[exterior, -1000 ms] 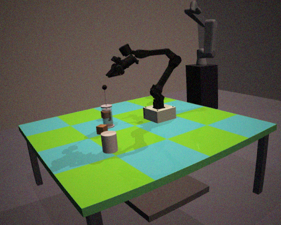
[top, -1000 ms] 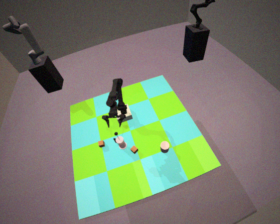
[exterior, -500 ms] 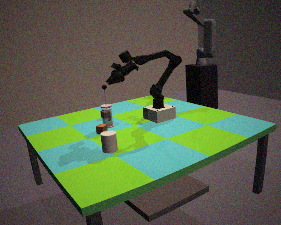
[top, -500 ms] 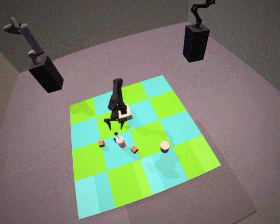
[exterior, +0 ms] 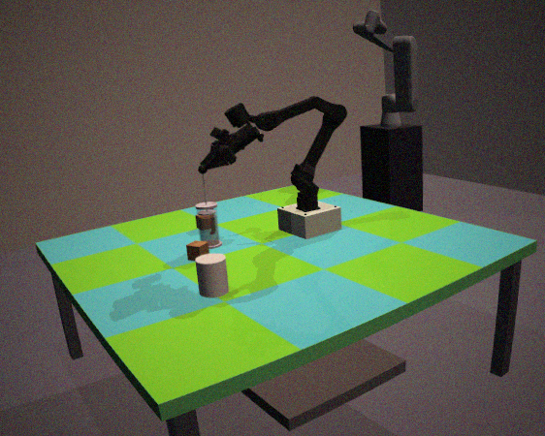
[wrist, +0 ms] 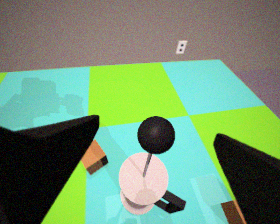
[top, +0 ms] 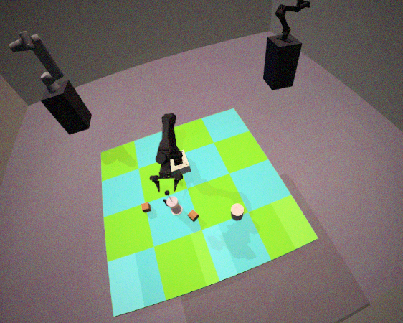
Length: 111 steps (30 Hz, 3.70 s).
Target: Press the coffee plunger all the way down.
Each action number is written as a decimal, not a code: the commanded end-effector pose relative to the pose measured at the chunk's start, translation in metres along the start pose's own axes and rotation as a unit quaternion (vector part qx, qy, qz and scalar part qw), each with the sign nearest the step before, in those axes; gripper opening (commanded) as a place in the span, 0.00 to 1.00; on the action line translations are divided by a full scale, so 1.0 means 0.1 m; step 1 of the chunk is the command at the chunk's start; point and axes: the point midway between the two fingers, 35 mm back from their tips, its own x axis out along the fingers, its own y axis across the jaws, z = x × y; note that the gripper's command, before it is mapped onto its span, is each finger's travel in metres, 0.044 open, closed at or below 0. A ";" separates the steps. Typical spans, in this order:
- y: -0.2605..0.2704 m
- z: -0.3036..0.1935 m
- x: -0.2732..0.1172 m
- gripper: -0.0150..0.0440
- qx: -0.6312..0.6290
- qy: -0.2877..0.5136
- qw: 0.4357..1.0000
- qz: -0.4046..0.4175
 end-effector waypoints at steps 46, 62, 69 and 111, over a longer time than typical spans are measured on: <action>-0.01 -0.25 0.30 0.46 -0.003 0.002 1.000 -0.002; -0.01 -0.46 0.47 0.46 -0.003 0.001 1.000 -0.002; -0.01 -0.55 0.54 0.46 -0.003 0.001 1.000 -0.002; -0.01 -0.65 0.86 0.46 -0.003 0.001 1.000 -0.002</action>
